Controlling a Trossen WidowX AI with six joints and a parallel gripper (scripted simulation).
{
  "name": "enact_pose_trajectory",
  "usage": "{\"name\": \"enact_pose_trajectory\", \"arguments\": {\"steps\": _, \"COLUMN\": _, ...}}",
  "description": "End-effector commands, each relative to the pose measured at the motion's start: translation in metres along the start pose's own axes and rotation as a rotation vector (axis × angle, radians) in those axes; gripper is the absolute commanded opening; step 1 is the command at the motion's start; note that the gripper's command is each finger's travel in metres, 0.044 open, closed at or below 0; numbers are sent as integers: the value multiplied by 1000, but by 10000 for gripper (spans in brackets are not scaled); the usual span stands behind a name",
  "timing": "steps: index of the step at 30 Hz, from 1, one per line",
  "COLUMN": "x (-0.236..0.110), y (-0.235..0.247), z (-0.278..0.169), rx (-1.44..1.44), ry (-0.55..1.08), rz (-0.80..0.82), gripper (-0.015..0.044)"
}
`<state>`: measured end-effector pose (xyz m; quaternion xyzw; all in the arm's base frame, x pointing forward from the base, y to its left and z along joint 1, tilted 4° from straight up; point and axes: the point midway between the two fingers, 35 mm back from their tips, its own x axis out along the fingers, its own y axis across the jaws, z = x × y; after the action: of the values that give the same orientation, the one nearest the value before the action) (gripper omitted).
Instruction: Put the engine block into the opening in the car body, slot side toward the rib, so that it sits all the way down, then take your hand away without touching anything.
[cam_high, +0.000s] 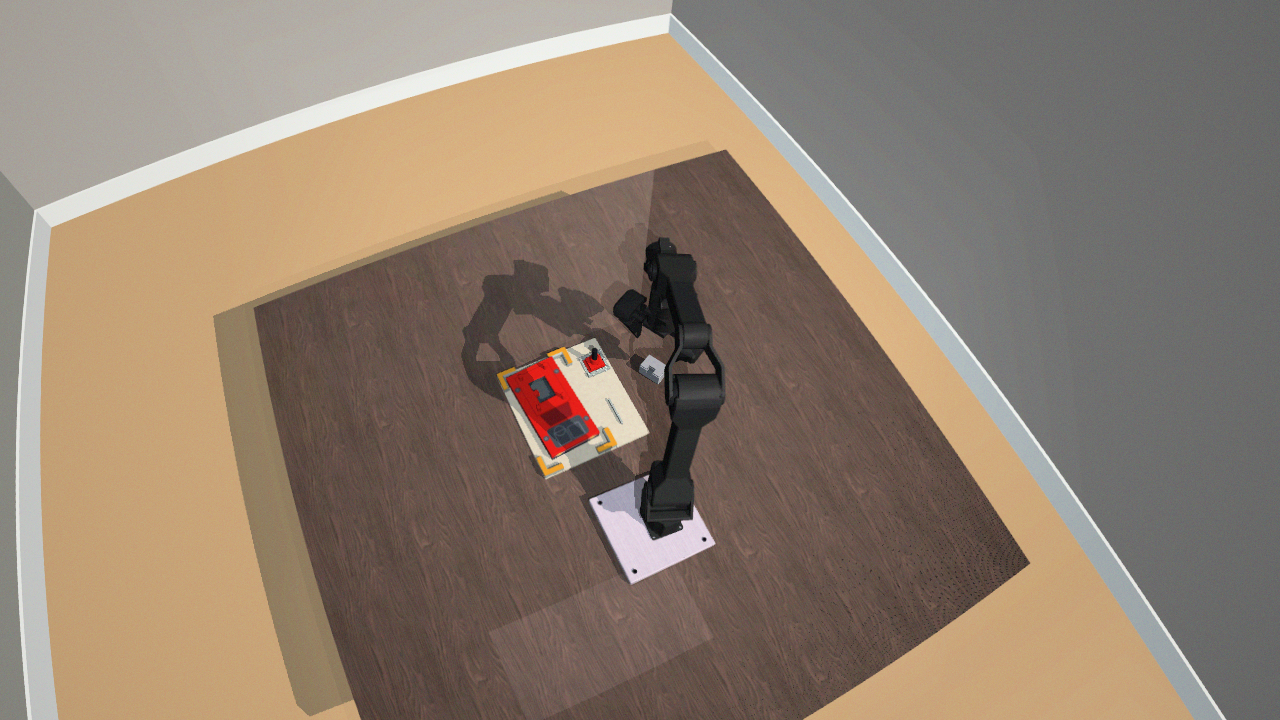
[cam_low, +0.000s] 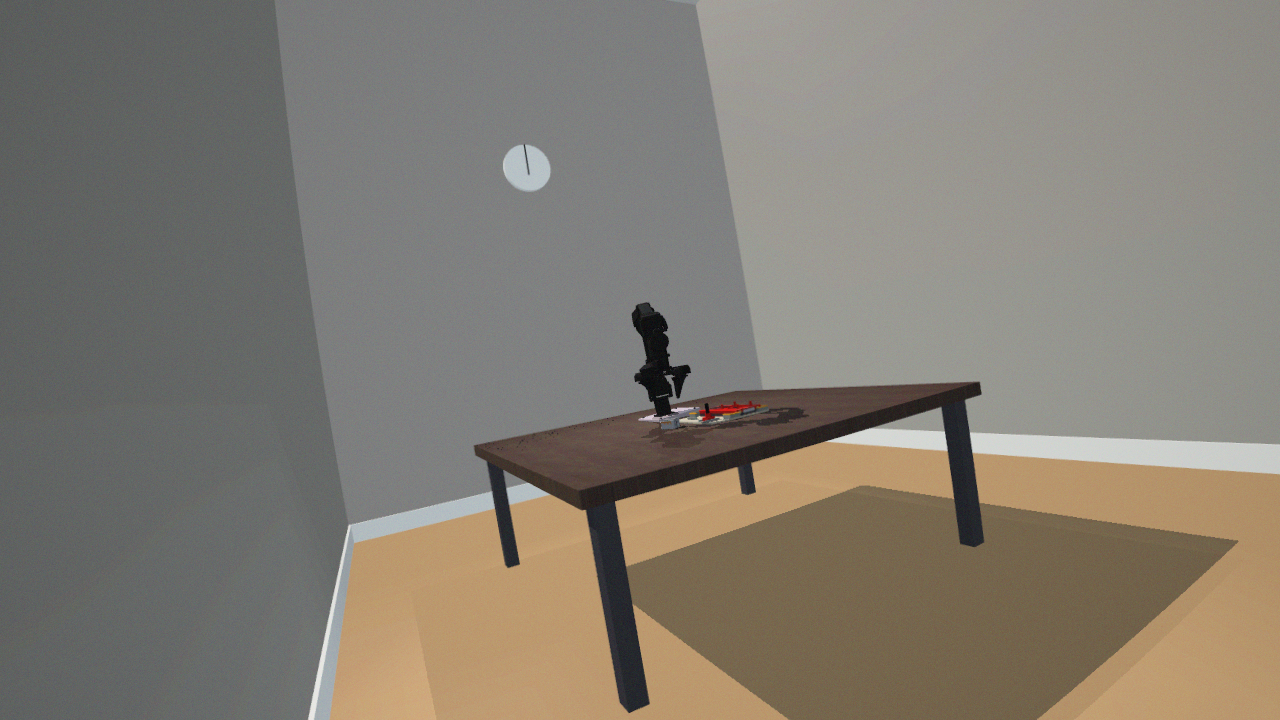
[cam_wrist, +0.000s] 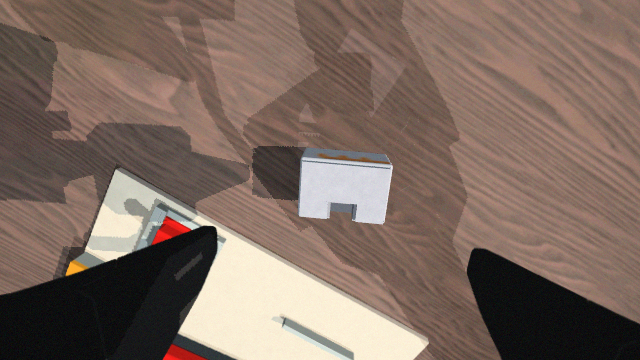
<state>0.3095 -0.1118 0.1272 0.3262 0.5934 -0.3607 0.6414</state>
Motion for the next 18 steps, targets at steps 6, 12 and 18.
{"name": "enact_pose_trajectory", "arguments": {"steps": 6, "x": 32, "y": -2, "z": -2, "rx": 7, "ry": 7, "rz": -12, "gripper": 440}}
{"name": "enact_pose_trajectory", "arguments": {"steps": 12, "x": 47, "y": -1, "z": -3, "rx": 7, "ry": 7, "rz": -12, "gripper": 440}}
{"name": "enact_pose_trajectory", "arguments": {"steps": 18, "x": 57, "y": -1, "z": -3, "rx": 7, "ry": 7, "rz": -12, "gripper": 440}}
